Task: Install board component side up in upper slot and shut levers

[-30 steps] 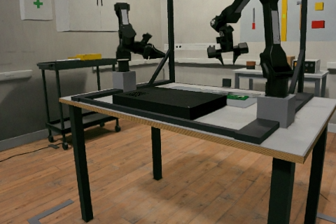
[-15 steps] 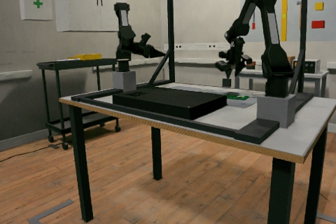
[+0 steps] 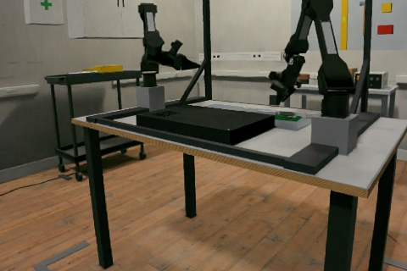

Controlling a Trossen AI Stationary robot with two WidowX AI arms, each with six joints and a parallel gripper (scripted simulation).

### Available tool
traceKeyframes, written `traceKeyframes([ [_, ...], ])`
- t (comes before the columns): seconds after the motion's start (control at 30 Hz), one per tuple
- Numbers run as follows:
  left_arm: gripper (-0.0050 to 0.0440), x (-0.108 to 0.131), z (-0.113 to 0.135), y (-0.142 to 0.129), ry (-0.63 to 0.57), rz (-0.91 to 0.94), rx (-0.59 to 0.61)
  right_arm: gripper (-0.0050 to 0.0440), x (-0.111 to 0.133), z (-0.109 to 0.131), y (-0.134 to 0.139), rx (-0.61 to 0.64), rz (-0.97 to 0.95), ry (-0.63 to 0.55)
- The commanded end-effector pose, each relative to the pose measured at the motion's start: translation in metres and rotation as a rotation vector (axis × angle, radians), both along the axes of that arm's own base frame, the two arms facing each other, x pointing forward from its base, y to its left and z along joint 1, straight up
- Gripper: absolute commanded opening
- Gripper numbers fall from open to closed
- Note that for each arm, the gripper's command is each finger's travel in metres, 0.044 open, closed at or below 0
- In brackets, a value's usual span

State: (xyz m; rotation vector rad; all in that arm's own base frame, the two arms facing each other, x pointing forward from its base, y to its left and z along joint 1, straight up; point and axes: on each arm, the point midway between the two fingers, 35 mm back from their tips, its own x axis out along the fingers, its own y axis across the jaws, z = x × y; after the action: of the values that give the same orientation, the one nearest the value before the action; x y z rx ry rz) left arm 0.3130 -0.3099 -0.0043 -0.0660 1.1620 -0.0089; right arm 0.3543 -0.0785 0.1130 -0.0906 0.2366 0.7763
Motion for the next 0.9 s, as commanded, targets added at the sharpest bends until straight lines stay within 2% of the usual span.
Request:
traceKeyframes([
  [0.0,0.0223,0.009,0.007,-0.008,-0.041,0.076,0.007,0.0400,0.003,0.010,-0.002,-0.018,0.003,-0.030],
  [0.17,0.0223,0.013,0.004,-0.008,-0.049,0.093,0.012,0.0400,0.003,0.010,-0.002,-0.018,0.003,-0.030],
  [0.43,0.0191,0.029,-0.030,-0.006,-0.043,0.086,0.012,0.0400,0.003,0.010,-0.002,-0.018,0.003,-0.030],
  [0.87,0.0132,0.031,-0.040,-0.005,-0.042,0.087,0.018,0.0400,0.003,0.010,-0.002,-0.018,0.003,-0.030],
])
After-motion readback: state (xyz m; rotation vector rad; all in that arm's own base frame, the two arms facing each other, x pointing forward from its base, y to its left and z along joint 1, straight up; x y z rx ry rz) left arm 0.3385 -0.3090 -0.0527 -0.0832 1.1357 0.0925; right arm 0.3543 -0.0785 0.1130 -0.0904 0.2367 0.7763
